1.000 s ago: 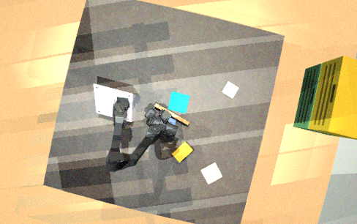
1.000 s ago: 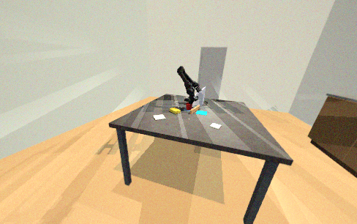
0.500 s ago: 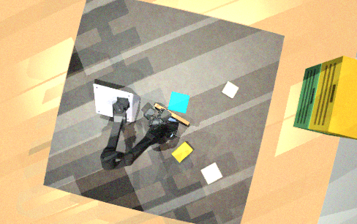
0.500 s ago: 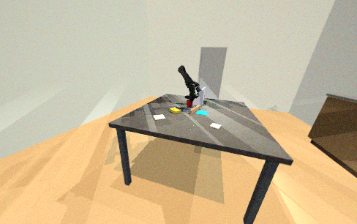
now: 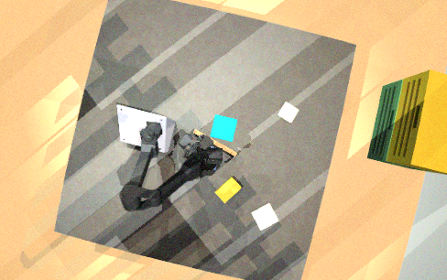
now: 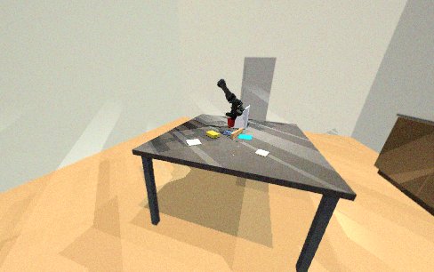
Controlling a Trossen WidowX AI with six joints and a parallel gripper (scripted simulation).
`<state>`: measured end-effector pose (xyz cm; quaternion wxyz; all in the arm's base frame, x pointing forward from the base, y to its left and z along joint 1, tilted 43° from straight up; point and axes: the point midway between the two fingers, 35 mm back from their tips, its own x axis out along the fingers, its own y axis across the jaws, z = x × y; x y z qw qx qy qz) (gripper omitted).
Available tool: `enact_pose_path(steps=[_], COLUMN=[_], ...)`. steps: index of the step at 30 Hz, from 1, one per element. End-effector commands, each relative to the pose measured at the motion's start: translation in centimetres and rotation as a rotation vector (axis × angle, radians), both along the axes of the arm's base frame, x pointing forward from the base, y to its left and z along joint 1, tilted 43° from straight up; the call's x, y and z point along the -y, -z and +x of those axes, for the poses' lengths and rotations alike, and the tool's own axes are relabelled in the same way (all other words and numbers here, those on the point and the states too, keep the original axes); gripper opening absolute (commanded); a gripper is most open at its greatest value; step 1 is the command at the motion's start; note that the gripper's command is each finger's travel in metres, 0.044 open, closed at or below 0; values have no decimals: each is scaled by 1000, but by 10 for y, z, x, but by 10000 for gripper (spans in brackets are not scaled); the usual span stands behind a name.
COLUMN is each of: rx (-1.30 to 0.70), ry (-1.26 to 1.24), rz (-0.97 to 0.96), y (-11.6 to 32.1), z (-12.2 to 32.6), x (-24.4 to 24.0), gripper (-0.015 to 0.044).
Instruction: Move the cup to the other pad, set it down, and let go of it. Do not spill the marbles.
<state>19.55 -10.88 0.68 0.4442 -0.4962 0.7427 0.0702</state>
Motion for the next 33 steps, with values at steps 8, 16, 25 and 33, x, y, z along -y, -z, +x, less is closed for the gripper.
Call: enact_pose_path(steps=[8,16,25,33], rx=[-1,0,4,7], ry=[0,0,0,0], rz=[0,0,2,3], y=[0,1,9,17], z=[0,0,7,12], x=[0,0,-9,-18], gripper=[0,0,0,0])
